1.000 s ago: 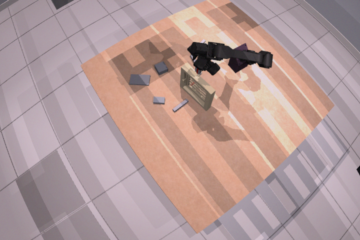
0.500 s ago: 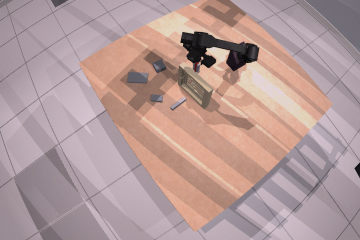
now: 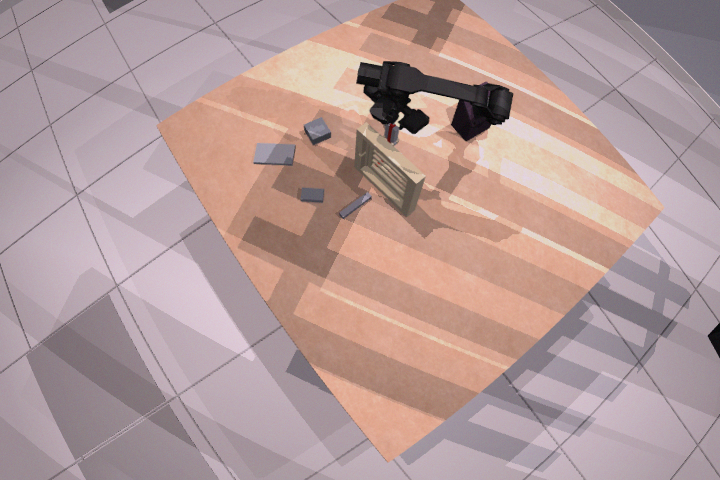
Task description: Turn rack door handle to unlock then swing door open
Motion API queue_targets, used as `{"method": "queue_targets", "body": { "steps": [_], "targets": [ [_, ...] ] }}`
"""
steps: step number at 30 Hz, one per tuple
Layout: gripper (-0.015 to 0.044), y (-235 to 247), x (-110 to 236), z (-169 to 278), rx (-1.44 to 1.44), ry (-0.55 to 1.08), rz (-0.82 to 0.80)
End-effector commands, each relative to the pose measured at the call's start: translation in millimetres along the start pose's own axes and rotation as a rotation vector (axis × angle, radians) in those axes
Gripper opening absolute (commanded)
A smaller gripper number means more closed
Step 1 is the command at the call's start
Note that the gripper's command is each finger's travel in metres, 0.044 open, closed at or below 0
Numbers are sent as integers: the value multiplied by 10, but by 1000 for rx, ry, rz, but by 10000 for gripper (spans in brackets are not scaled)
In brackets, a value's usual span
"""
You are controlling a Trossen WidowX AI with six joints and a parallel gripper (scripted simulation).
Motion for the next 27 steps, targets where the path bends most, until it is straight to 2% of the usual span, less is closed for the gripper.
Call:
{"method": "queue_targets", "body": {
  "steps": [1, 27],
  "targets": [
    [290, 2, -85, -10, -4, -1, -4],
    [290, 10, -509, -8, -3, -2, -6]
  ]
}}
Point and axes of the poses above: the point midway between the two fingers, 35 mm back from their tips, its own x axis back along the fingers, its own y axis across the jaws, z = x × y, the point moved 3 cm from there along x, back along the fingers, and after that the axes turned 1 degree about x, right-handed, at the moved point
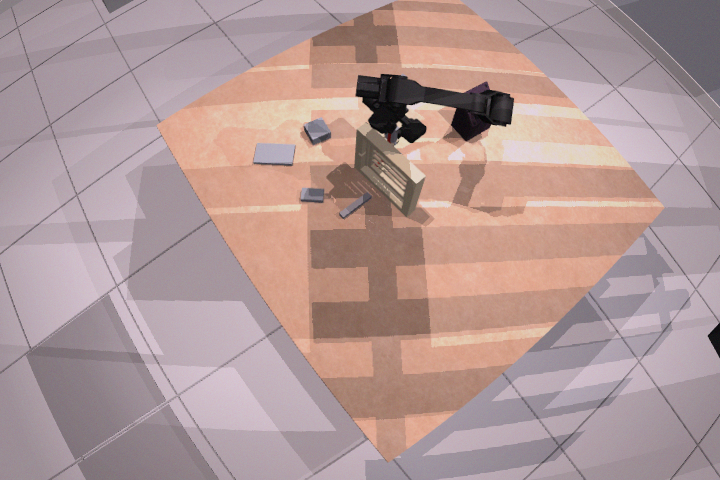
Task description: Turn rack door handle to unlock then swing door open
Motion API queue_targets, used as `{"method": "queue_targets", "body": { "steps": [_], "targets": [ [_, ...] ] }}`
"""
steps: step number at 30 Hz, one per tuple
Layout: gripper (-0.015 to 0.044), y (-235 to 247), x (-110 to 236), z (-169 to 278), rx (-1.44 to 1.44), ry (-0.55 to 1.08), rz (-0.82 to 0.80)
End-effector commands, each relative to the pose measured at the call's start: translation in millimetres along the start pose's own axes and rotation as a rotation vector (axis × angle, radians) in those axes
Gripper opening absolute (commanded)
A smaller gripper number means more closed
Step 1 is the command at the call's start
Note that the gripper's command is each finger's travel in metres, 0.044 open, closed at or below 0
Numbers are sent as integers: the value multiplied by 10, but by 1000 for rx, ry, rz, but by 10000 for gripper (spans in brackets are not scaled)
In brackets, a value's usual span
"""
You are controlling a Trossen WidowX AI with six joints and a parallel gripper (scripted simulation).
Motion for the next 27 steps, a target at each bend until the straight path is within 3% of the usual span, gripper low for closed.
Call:
{"method": "queue_targets", "body": {
  "steps": [1, 8, 16, 27],
  "targets": [
    [290, 12, -85, 2, -4, -2, -3],
    [290, 18, -174, 10, -4, -2, -4],
    [80, 18, -174, 10, -4, -2, -4],
    [18, 18, -174, 10, -4, -2, -4]
  ]
}}
Point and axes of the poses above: the point midway between the two fingers, 35 mm back from their tips, its own x axis back along the fingers, its own y axis across the jaws, z = x × y, the point moved 3 cm from there along x, back along the fingers, and after that the axes turned 1 degree about x, right-handed, at the moved point
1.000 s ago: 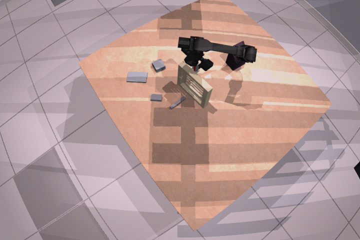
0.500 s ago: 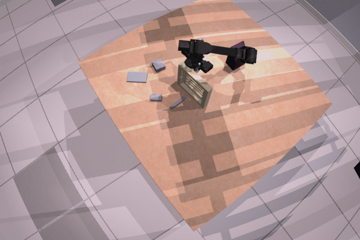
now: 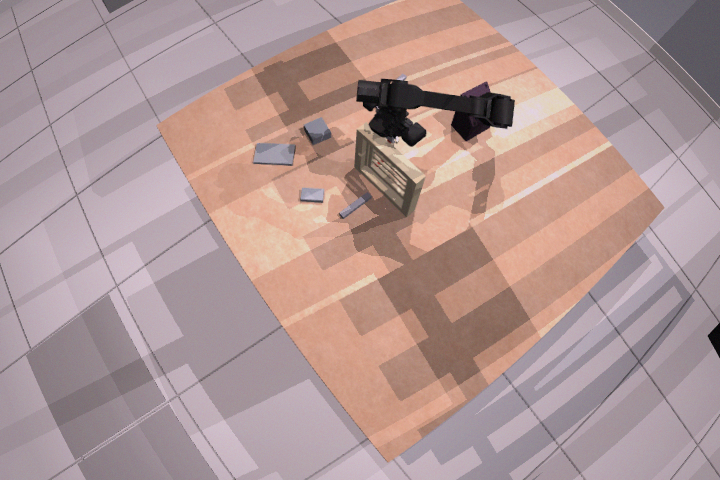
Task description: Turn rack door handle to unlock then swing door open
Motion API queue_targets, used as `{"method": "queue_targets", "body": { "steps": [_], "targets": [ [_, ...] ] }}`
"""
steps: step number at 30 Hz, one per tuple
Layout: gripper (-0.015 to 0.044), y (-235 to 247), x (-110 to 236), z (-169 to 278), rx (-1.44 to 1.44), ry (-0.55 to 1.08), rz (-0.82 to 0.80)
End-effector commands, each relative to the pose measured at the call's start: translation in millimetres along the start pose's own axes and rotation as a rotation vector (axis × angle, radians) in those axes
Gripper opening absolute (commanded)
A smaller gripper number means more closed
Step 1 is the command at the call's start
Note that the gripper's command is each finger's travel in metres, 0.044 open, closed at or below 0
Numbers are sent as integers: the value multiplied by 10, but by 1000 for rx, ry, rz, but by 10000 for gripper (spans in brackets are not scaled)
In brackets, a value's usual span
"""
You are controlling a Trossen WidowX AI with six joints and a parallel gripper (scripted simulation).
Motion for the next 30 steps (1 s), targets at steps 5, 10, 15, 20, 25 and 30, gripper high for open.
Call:
{"method": "queue_targets", "body": {
  "steps": [5, 10, 15, 20, 25, 30],
  "targets": [
    [18, 1, -4, -7, -125, -3, 0],
    [18, 1, -4, -7, -372, -3, -1],
    [18, 1, -4, -7, -618, -3, -1],
    [18, 1, -4, -7, -865, -3, -1],
    [18, 1, -4, -7, -1111, -3, -2],
    [18, 1, -4, -7, -1357, -3, -2]
  ]
}}
Point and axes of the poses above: the point midway between the two fingers, 35 mm back from their tips, its own x axis back along the fingers, its own y axis across the jaws, z = x × y, the point moved 3 cm from there along x, back along the fingers, and after that the axes turned 1 degree about x, right-handed, at the moved point
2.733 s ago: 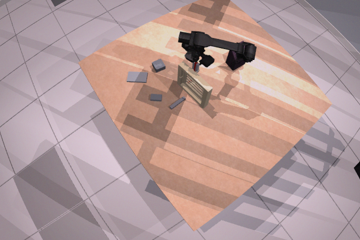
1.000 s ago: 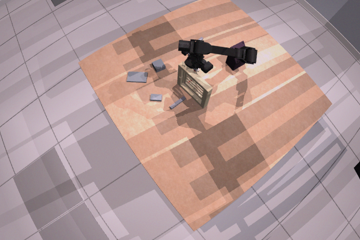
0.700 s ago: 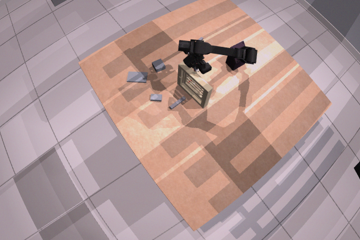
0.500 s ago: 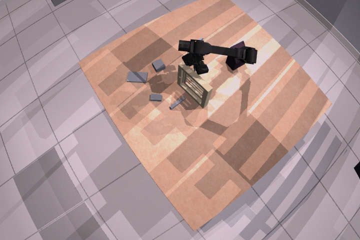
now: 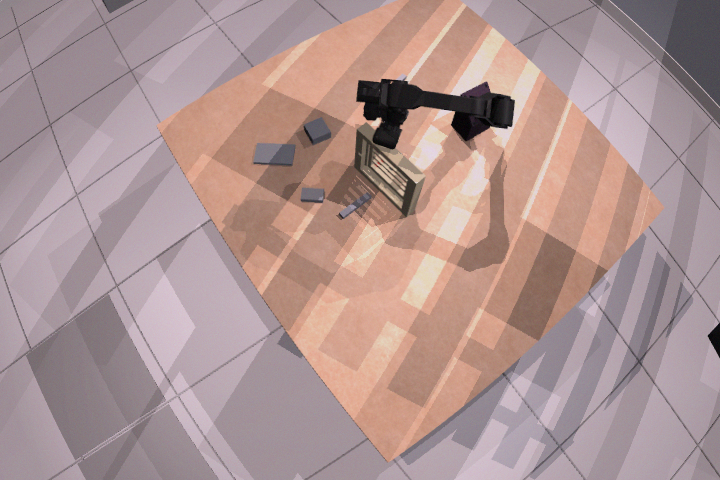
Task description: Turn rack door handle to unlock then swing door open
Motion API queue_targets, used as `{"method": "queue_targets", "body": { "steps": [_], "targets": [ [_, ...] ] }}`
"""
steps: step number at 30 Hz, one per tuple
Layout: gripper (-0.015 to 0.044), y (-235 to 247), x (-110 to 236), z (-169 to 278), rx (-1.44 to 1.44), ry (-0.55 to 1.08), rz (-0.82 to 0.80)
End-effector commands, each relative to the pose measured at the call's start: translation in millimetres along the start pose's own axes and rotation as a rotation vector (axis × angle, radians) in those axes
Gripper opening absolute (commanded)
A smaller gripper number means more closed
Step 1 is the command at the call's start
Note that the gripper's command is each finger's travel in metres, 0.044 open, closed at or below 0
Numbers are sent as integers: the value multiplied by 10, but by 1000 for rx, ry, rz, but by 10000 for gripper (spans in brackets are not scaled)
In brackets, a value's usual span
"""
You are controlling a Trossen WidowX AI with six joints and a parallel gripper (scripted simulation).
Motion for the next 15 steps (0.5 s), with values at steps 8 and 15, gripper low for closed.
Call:
{"method": "queue_targets", "body": {
  "steps": [8, 15],
  "targets": [
    [18, 2, -3, -4, -650, -1, -2],
    [18, 2, -3, -5, -822, -1, -2]
  ]
}}
Point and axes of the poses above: the point midway between the two fingers, 35 mm back from their tips, its own x axis back along the fingers, its own y axis across the jaws, z = x × y, the point moved 3 cm from there along x, back along the fingers, and after that the axes turned 1 degree about x, right-handed, at the moved point
